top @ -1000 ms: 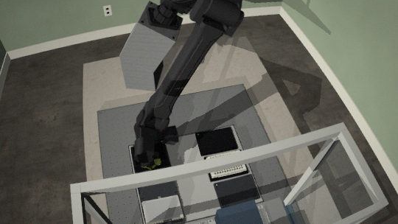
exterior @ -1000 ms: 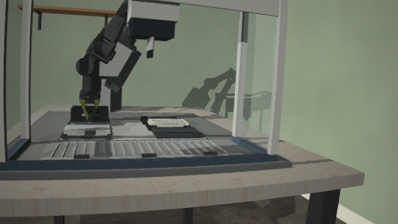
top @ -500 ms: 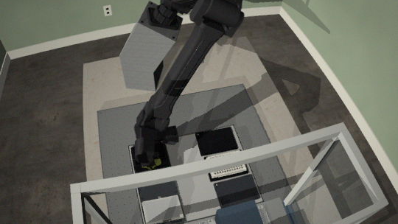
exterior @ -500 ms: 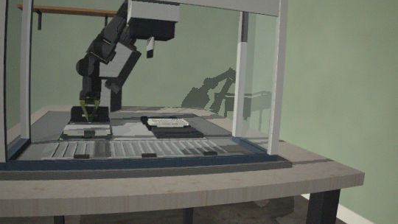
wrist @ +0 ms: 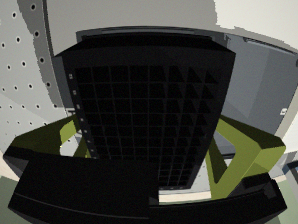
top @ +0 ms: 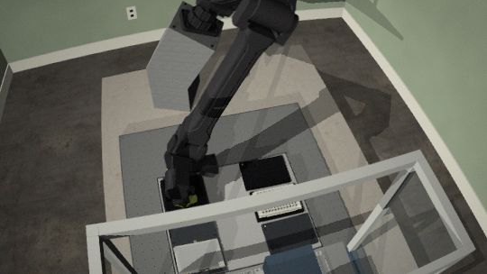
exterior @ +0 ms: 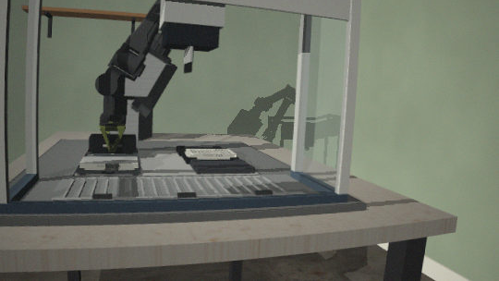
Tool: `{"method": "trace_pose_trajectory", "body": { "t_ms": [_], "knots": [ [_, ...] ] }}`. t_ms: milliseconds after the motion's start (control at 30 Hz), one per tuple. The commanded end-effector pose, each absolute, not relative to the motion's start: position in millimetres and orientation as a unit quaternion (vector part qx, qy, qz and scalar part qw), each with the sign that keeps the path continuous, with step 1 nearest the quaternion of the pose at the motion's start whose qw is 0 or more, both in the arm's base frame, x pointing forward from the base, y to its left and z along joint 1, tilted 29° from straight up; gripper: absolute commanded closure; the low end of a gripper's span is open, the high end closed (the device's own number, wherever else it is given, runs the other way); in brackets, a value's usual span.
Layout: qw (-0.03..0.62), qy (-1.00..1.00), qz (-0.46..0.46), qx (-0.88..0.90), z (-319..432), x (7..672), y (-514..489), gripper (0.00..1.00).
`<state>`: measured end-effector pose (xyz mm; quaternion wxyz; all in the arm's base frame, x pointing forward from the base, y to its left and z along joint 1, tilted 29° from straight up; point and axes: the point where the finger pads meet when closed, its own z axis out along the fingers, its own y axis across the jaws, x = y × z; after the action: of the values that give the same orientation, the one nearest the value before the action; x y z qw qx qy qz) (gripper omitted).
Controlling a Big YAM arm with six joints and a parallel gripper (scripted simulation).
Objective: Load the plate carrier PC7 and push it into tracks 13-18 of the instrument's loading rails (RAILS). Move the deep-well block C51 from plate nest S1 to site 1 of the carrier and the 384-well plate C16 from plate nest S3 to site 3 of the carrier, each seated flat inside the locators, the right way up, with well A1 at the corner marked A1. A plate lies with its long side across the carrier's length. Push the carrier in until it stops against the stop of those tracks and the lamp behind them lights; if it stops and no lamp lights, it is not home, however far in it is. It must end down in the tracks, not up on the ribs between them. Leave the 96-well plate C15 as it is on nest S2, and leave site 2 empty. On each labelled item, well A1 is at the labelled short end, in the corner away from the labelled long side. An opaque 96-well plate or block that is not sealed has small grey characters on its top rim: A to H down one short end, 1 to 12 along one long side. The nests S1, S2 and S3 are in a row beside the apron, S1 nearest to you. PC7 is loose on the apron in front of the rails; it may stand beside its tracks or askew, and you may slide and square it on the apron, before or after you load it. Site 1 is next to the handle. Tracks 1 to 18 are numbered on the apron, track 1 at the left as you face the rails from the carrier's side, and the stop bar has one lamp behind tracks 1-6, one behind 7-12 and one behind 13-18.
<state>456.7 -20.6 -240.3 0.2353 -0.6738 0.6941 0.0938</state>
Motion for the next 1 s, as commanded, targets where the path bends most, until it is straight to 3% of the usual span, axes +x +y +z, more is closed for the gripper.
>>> {"method": "trace_pose_trajectory", "body": {
  "t_ms": [0,967],
  "knots": [
    [0.241,0.694,0.086,-0.673,-235.2,463.7,-24.3,0.06],
    [0.242,0.696,0.083,-0.671,-176.1,448.5,-58.0,0.06]
  ]
}}
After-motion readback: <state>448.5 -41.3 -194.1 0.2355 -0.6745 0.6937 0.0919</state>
